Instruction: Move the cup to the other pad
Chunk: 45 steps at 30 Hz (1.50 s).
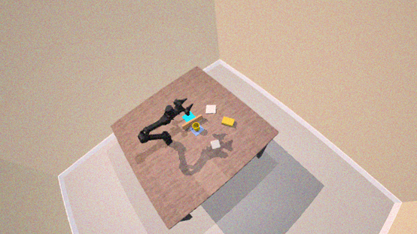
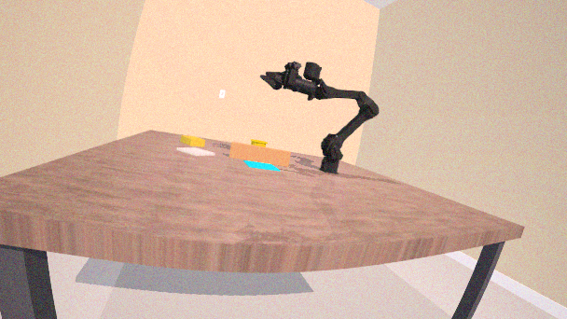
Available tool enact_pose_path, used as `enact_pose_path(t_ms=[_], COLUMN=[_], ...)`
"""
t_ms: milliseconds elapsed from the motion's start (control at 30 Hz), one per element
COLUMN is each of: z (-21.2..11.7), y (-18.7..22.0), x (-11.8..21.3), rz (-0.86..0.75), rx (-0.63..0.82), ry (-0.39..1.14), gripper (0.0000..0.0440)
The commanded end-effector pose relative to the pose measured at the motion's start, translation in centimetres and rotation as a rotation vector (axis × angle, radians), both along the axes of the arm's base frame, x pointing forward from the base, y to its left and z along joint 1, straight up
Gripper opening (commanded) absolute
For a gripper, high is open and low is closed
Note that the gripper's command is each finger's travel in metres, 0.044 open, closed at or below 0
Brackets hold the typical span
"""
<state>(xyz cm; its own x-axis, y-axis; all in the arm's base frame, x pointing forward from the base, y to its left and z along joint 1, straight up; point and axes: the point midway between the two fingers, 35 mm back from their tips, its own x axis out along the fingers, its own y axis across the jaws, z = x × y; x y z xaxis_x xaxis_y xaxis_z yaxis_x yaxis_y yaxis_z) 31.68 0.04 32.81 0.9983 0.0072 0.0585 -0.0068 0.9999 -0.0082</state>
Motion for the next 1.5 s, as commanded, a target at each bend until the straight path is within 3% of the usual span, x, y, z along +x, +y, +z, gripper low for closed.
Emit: enact_pose_path(t_ms=[0, 400, 767, 1467], z=[-0.1, -2.2, -3.7, -6.7], y=[0.0, 0.8, 2.7, 5.1], x=[0.0, 0.3, 0.9, 1.4], rz=[-0.002, 0.000, 0.044, 0.039], rx=[0.005, 0.077, 0.148, 0.249], ry=[0.006, 0.145, 0.297, 0.615], gripper=[0.0374, 0.0065, 0.0136, 0.0142])
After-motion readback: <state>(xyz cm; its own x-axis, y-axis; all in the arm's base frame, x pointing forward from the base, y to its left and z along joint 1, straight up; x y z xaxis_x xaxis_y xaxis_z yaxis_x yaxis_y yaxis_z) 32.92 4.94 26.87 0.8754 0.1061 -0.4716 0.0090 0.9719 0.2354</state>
